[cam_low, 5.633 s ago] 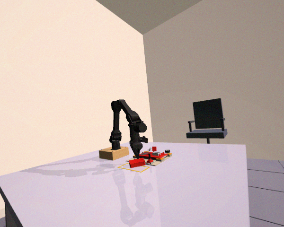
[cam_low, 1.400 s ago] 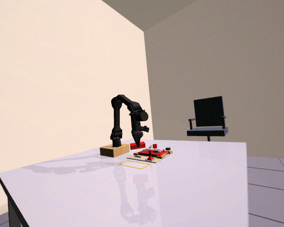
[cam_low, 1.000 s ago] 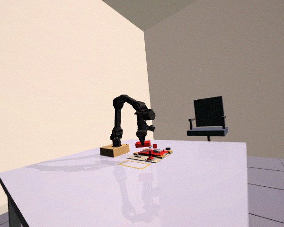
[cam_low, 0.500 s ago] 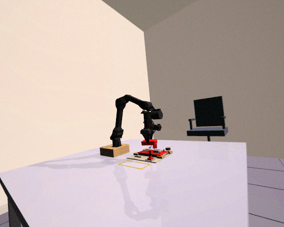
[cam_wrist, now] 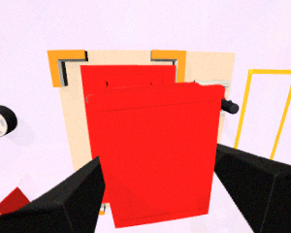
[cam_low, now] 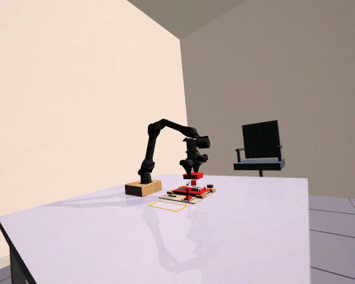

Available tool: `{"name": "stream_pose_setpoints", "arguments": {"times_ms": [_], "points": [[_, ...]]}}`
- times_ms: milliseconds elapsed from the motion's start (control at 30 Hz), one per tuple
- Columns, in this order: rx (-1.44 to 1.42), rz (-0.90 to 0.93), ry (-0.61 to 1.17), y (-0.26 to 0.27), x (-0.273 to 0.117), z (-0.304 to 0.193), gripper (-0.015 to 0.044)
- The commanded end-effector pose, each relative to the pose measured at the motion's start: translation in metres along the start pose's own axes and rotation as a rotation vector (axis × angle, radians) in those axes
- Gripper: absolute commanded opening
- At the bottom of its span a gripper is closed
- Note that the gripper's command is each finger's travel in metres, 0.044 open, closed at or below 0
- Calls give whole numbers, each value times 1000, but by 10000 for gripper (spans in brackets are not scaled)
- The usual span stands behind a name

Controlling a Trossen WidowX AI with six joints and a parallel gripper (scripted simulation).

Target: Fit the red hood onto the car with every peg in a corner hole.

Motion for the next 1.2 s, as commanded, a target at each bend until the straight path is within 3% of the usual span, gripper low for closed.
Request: {"name": "stream_pose_setpoints", "arguments": {"times_ms": [0,333,700,1167], "points": [[77,-11,8,18,1,-1,0],[88,-12,8,19,4,-1,0],[88,-12,8,22,50,-1,0],[88,-12,8,21,51,0,0]]}}
Point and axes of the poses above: the point midway between the two fingers, 35 mm back from their tips, its own x axis out along the fingers, its own y axis across the jaws, z = x × y, the point moved 6 cm from there along -x, back along the fingers, and after that the axes turned 11 degrees about x, right-handed, at the moved point
